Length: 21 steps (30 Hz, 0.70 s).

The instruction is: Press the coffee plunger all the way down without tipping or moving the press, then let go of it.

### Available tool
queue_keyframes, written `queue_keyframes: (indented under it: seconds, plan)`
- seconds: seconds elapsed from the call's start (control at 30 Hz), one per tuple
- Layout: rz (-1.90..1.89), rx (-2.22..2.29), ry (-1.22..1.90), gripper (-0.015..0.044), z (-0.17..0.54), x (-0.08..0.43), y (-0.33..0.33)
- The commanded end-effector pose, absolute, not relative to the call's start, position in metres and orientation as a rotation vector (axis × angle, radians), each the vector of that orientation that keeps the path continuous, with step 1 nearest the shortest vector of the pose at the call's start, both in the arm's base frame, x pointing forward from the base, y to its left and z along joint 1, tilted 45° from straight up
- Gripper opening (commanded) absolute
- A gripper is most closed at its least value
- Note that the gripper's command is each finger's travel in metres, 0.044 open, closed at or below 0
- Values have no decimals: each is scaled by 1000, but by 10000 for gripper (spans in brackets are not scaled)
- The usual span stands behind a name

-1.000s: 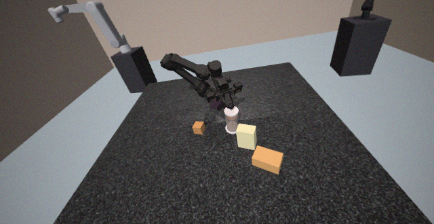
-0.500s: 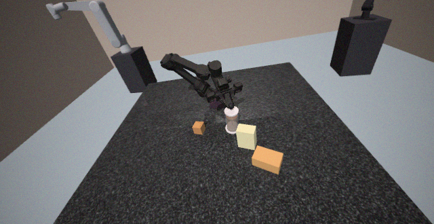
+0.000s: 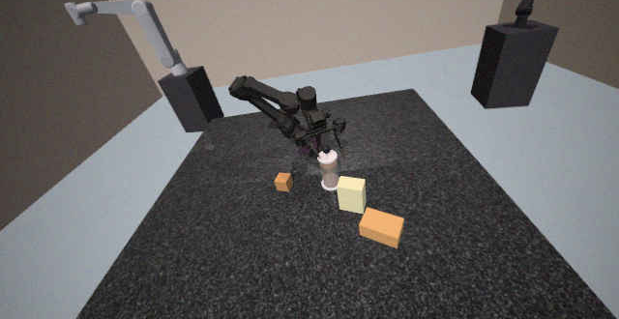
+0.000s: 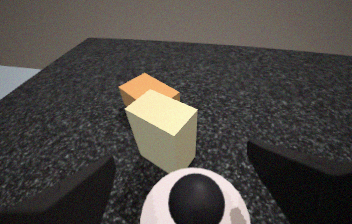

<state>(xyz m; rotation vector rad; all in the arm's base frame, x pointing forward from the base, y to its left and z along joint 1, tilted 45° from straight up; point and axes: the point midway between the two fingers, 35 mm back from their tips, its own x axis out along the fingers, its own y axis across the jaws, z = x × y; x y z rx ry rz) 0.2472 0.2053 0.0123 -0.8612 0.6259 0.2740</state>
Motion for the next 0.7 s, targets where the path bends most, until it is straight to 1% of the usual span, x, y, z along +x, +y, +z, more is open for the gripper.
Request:
queue_keyframes:
  seconds: [0.0,0.13,0.33,0.67]
  plan:
    - [276,-858,628,440,12,247,205]
    - [275,-859,634,440,26,244,219]
    - [270,-868,642,440,76,229,249]
    - [269,-868,643,440,77,228,249]
